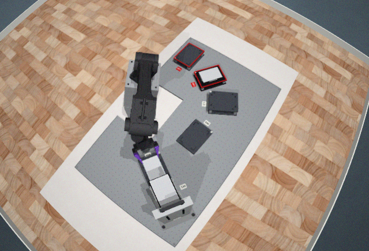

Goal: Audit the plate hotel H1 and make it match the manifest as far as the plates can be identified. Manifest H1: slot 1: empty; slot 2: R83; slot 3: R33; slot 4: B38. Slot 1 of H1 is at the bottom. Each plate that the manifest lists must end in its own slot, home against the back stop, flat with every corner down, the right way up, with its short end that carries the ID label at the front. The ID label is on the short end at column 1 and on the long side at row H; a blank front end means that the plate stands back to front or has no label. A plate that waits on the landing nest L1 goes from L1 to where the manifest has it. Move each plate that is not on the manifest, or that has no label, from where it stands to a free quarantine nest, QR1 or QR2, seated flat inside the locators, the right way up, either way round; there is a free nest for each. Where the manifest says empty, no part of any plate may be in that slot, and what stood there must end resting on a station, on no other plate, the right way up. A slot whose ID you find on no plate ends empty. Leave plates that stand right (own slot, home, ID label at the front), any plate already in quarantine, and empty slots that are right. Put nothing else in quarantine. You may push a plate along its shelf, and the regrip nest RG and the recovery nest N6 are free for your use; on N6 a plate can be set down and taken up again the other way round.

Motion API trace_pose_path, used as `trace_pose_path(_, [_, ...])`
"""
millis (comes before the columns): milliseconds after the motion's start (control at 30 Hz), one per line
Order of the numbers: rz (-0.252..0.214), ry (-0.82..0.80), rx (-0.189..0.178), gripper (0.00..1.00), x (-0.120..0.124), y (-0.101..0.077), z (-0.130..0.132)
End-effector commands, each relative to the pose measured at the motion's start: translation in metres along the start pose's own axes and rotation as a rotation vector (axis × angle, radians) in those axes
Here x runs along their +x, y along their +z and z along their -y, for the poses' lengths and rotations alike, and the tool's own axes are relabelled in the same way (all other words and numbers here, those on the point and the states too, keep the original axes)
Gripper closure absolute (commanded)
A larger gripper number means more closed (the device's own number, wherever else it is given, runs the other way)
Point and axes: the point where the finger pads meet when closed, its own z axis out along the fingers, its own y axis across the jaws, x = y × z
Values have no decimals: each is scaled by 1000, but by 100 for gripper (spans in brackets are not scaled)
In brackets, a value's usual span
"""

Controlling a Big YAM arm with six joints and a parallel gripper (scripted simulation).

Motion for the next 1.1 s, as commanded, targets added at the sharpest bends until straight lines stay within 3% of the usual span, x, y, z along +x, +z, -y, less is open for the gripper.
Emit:
trace_pose_path(0, [-1,-2,5,14,-6,-11,0])
trace_pose_path(1067, [1,-3,6,14,-25,-30,0])
